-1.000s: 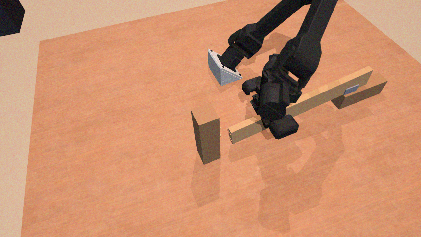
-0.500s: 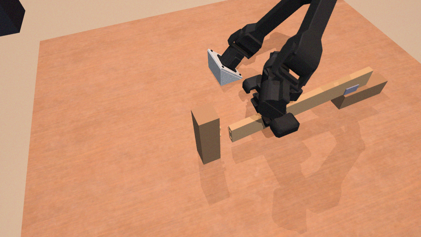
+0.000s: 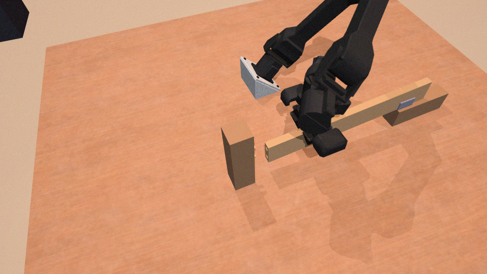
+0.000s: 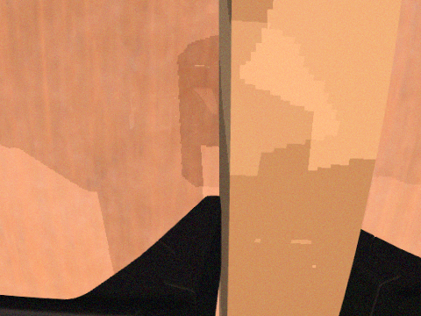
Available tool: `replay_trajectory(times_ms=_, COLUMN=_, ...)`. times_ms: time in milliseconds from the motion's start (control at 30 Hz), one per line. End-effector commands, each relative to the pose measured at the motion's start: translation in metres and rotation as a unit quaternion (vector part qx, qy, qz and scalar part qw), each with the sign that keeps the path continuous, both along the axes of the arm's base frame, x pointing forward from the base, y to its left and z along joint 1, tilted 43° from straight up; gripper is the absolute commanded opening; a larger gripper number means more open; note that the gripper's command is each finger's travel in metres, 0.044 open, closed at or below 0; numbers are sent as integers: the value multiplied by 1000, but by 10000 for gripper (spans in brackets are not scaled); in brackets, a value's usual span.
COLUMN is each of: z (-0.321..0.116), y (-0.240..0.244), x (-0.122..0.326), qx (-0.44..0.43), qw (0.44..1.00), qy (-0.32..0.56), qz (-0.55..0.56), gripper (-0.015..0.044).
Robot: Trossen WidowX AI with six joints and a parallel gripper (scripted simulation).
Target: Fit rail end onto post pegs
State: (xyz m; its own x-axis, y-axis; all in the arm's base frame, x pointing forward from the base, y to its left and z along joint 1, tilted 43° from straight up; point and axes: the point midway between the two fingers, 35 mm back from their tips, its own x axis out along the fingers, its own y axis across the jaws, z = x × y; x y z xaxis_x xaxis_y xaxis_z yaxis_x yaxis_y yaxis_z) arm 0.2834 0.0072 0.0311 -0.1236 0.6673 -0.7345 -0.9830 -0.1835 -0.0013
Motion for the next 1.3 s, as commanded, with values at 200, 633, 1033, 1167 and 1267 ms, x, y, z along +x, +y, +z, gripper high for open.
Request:
replay_trajectory(times_ms=200, z=6, y=-6, x=3, qx=0, qw=1000, qy=-5, qz=-4, gripper=0)
replay_trajectory(times_ms=633, z=11, y=-11, x=4, qx=0, qw=1000, qy=-5, qz=-4, gripper=0)
replay_trajectory(times_ms=1033, z=14, y=-14, x=4, qx=0, qw=1000, qy=-5, qz=-4, gripper=0)
replay_trajectory(times_ms=1167, z=13, y=-13, x=4, qx=0, qw=1000, qy=-5, qz=-4, gripper=0)
replay_trajectory(times_ms=1267, z=12, y=-12, x=4, qx=0, qw=1000, qy=-5, qz=-4, gripper=0)
